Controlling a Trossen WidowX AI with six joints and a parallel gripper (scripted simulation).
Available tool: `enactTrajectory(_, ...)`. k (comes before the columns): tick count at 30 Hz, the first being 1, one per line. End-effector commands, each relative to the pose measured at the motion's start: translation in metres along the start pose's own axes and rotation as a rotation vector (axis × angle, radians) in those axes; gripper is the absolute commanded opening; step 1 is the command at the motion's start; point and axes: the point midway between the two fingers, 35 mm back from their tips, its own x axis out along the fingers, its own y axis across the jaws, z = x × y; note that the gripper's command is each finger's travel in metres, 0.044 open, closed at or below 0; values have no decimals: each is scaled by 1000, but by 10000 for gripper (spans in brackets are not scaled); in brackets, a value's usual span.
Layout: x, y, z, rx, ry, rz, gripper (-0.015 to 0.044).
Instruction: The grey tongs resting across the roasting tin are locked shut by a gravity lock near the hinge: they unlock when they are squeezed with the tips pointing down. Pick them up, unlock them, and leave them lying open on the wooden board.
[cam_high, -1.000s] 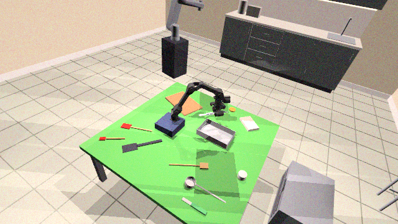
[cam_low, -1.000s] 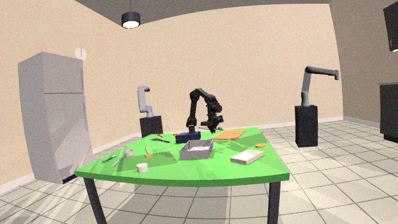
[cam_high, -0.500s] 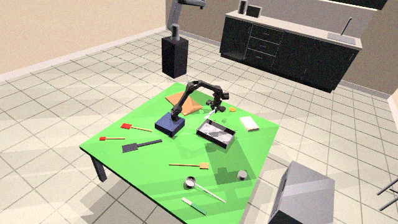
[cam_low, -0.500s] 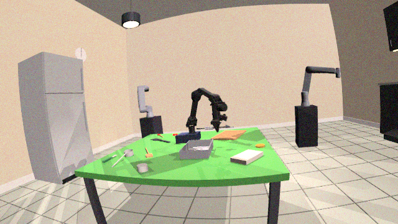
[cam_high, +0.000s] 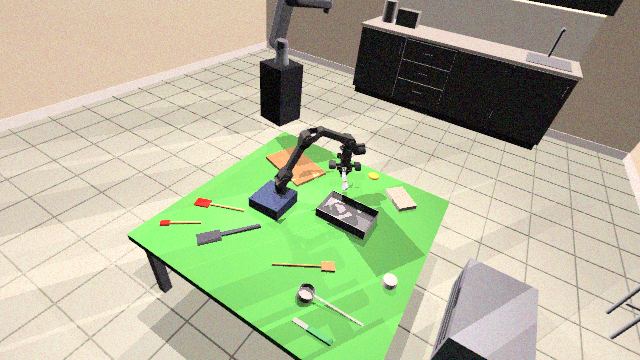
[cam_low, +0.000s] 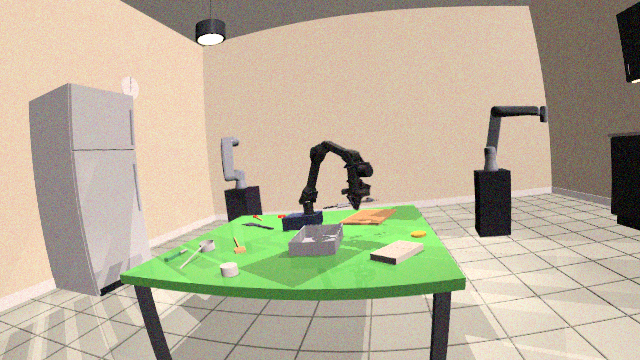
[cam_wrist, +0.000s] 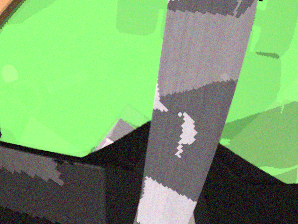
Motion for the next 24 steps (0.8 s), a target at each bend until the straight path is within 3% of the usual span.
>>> enactTrajectory(1, -2, 4, 12, -184, -6, 1, -150)
enactTrajectory(24, -6, 30, 69, -1142, -14, 1, -150)
